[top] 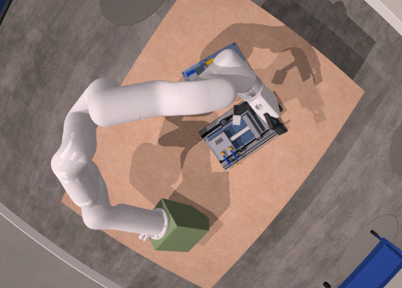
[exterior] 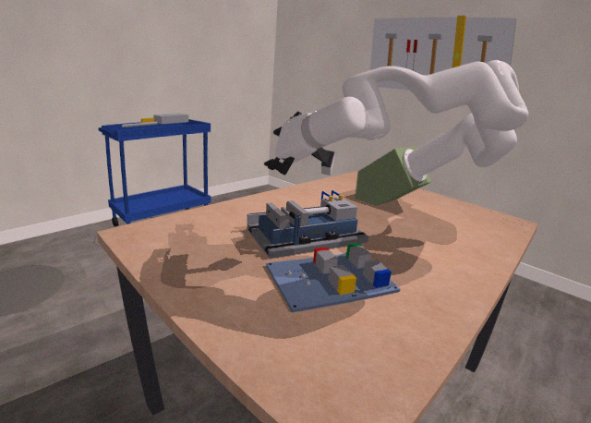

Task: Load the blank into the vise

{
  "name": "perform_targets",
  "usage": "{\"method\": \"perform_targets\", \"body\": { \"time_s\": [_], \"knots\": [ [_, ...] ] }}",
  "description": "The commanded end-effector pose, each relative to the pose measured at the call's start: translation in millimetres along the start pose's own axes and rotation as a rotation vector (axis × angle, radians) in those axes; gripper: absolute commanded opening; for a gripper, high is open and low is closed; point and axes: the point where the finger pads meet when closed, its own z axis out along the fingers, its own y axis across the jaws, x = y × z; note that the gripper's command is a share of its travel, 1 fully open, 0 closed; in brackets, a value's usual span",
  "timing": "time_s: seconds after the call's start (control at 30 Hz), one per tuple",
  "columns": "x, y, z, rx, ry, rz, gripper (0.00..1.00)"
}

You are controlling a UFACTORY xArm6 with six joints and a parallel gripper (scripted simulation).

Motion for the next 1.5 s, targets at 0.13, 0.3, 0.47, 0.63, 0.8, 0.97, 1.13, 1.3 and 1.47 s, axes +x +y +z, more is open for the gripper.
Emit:
{"method": "perform_targets", "body": {
  "time_s": [0.13, 0.3, 0.47, 0.63, 0.8, 0.97, 1.13, 1.3, 1.47],
  "knots": [
    [-1.6, -0.9, -1.2, -0.001, -0.002, 0.003, 1.0],
    [-1.6, -0.9, -1.2, -0.001, -0.002, 0.003, 1.0],
    [-1.6, -0.9, -1.2, -0.001, -0.002, 0.003, 1.0],
    [-1.6, -0.9, -1.2, -0.001, -0.002, 0.003, 0.4],
    [-1.6, -0.9, -1.2, -0.001, -0.002, 0.003, 0.4],
    [-1.6, -0.9, -1.2, -0.001, -0.002, 0.003, 0.4],
    [-1.6, -0.9, -1.2, -0.001, -0.002, 0.003, 0.4],
    [-1.6, -0.9, -1.2, -0.001, -0.002, 0.003, 0.4],
    [-1.6, -0.9, -1.2, -0.001, -0.002, 0.003, 0.4]
  ]
}}
